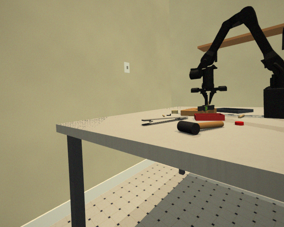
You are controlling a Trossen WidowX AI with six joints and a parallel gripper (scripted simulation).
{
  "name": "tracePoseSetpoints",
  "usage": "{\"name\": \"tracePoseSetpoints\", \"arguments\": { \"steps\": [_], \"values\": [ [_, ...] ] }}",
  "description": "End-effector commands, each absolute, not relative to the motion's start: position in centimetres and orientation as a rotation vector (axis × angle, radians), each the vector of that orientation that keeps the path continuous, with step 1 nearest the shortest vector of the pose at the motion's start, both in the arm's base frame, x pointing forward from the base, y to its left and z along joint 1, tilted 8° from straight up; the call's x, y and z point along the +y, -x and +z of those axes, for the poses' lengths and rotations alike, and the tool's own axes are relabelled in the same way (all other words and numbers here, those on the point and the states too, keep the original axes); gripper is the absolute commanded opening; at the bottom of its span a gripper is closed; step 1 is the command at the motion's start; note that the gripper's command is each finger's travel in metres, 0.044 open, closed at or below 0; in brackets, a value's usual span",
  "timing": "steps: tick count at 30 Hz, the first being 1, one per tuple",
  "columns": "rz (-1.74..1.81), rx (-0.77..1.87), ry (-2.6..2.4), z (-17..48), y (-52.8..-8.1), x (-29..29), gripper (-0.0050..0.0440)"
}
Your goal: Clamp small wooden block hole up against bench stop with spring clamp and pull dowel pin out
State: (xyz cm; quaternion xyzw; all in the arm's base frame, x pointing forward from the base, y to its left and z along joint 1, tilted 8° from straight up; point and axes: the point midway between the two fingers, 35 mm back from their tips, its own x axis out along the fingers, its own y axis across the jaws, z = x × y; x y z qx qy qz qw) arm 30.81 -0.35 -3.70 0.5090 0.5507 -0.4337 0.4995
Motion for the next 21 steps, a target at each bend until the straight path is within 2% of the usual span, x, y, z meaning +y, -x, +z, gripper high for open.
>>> {"name": "tracePoseSetpoints", "arguments": {
  "steps": [1, 21],
  "values": [
    [-0.961, 1.374, -1.152, -3.69, -30.79, -0.32, 0.0000],
    [-0.613, 1.492, -0.817, -3.61, -30.79, -0.35, 0.0000]
  ]
}}
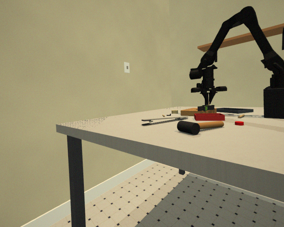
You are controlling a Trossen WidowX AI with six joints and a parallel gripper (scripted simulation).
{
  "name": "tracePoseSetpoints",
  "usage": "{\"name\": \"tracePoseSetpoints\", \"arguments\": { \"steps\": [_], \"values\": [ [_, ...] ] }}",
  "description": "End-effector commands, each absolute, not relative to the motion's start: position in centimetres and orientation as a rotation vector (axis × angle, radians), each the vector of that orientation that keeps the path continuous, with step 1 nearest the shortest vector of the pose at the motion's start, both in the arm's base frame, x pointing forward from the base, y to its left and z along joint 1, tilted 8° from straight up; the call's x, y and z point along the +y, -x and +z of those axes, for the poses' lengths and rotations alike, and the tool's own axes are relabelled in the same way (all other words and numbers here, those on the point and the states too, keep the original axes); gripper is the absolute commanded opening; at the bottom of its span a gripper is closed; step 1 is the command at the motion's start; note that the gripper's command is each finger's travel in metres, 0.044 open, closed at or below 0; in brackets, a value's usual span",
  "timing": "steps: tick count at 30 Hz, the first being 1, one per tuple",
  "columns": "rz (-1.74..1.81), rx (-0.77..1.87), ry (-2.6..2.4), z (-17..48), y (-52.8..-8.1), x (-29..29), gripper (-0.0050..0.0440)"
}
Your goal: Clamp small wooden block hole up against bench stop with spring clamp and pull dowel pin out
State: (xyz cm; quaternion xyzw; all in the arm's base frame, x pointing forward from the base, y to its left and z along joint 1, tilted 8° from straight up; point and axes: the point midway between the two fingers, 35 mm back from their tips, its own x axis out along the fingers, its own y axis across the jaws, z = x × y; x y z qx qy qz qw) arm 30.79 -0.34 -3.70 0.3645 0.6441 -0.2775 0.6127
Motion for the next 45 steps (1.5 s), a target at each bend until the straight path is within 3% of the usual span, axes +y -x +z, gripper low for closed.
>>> {"name": "tracePoseSetpoints", "arguments": {
  "steps": [1, 23, 45],
  "values": [
    [-0.613, 1.492, -0.817, -3.61, -30.79, -0.35, 0.0000],
    [-0.761, 1.450, -0.960, -3.55, -30.79, -0.36, 0.0000],
    [-1.228, 1.239, -1.403, -3.49, -30.79, -0.37, 0.0000]
  ]
}}
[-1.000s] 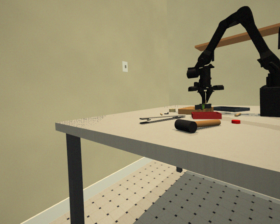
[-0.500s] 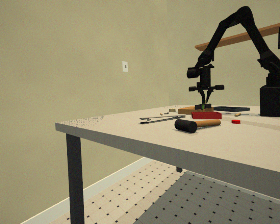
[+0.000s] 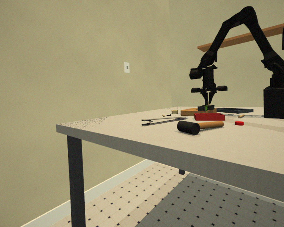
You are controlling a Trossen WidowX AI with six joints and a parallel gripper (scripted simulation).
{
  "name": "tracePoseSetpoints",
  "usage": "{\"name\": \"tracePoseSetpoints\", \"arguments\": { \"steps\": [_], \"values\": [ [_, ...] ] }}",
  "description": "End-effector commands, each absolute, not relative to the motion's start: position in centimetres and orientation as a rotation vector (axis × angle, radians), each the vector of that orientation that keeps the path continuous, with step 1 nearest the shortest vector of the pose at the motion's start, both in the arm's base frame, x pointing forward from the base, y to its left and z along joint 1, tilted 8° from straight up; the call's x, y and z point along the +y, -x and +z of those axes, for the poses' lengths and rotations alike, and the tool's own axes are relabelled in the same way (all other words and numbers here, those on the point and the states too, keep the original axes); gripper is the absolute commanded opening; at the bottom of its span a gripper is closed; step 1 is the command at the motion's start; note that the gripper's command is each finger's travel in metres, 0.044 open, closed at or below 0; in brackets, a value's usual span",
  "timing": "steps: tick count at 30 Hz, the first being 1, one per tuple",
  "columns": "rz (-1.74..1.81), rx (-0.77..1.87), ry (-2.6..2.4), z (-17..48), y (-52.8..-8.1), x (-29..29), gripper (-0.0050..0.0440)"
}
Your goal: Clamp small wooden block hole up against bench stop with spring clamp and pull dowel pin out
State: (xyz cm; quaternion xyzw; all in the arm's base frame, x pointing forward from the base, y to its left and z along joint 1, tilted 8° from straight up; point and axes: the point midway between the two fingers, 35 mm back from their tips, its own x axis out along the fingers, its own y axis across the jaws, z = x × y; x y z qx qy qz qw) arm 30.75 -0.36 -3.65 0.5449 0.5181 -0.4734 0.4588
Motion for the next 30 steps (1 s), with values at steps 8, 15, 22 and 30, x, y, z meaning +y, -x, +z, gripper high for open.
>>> {"name": "tracePoseSetpoints", "arguments": {
  "steps": [8, 15, 22, 30],
  "values": [
    [-1.426, 1.110, -1.585, -3.47, -30.78, -0.37, 0.0000],
    [-1.541, 1.022, -1.690, -3.45, -30.78, -0.37, 0.0000],
    [-1.654, 0.926, -1.791, -3.43, -30.78, -0.38, 0.0000],
    [-1.690, 0.893, -1.822, -3.41, -30.78, -0.38, 0.0000]
  ]
}}
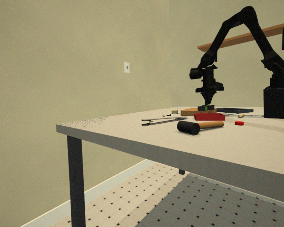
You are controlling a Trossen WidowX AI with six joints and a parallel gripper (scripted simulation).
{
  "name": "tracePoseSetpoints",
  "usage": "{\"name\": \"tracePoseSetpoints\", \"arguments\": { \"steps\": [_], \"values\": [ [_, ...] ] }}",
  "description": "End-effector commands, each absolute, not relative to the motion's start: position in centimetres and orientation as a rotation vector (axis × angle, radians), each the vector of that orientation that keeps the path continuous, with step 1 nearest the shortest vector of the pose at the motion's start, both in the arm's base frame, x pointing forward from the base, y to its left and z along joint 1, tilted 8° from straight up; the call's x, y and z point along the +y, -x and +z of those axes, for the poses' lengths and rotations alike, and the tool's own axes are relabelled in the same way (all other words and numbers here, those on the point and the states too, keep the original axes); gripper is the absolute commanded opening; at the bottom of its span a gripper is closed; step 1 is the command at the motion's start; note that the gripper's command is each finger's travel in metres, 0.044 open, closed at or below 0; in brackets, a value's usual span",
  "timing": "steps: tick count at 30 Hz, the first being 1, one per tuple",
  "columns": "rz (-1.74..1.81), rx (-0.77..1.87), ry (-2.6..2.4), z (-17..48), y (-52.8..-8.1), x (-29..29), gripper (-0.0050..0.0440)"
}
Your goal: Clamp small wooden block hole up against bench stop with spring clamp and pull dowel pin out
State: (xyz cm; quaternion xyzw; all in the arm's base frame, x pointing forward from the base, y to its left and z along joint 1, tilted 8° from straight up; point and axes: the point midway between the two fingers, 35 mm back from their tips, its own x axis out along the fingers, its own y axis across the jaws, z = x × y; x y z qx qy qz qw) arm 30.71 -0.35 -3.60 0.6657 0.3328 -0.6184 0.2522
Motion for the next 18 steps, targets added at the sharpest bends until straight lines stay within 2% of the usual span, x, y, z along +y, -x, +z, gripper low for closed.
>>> {"name": "tracePoseSetpoints", "arguments": {
  "steps": [1, 18],
  "values": [
    [-1.690, 0.893, -1.822, -3.41, -30.78, -0.38, 0.0000],
    [-1.578, 0.992, -1.723, -3.36, -30.78, -0.38, 0.0000]
  ]
}}
